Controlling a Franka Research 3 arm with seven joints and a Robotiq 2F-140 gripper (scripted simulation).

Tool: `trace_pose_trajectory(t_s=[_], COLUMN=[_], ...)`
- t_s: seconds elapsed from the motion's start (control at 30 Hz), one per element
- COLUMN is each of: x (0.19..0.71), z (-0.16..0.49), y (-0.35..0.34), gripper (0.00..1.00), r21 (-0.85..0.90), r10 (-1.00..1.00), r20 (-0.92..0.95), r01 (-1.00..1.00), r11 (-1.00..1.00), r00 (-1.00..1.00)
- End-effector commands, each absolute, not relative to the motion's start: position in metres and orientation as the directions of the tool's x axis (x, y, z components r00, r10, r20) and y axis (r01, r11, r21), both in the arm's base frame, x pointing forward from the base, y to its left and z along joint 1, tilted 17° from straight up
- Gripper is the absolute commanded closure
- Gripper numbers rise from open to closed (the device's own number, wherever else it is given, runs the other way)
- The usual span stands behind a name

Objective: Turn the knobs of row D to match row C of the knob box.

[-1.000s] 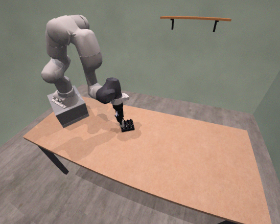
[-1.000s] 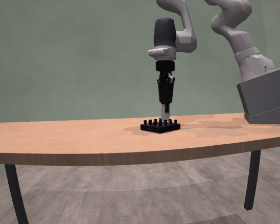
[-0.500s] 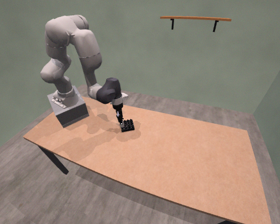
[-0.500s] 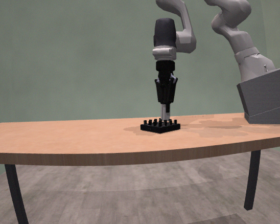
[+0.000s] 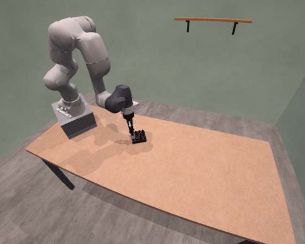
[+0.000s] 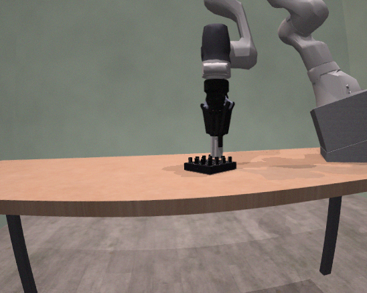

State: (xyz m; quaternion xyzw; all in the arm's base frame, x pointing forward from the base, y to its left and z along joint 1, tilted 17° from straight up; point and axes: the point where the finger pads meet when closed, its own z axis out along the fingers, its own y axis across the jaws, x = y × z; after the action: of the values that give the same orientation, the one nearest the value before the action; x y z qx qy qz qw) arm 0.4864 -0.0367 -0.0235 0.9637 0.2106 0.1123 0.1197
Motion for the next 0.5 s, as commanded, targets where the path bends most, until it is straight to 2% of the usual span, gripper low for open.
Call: trace_pose_trajectory(t_s=[0.0, 0.47], x=[0.4888, 0.4888], z=[-0.0226, -0.0226], y=[-0.0361, -0.0361], gripper=[0.95, 0.95], r21=[0.273, 0.274], r10=[0.508, 0.519], r20=[0.119, 0.115], r01=[0.464, 0.475], r11=[-0.843, -0.836], r00=[0.853, 0.847])
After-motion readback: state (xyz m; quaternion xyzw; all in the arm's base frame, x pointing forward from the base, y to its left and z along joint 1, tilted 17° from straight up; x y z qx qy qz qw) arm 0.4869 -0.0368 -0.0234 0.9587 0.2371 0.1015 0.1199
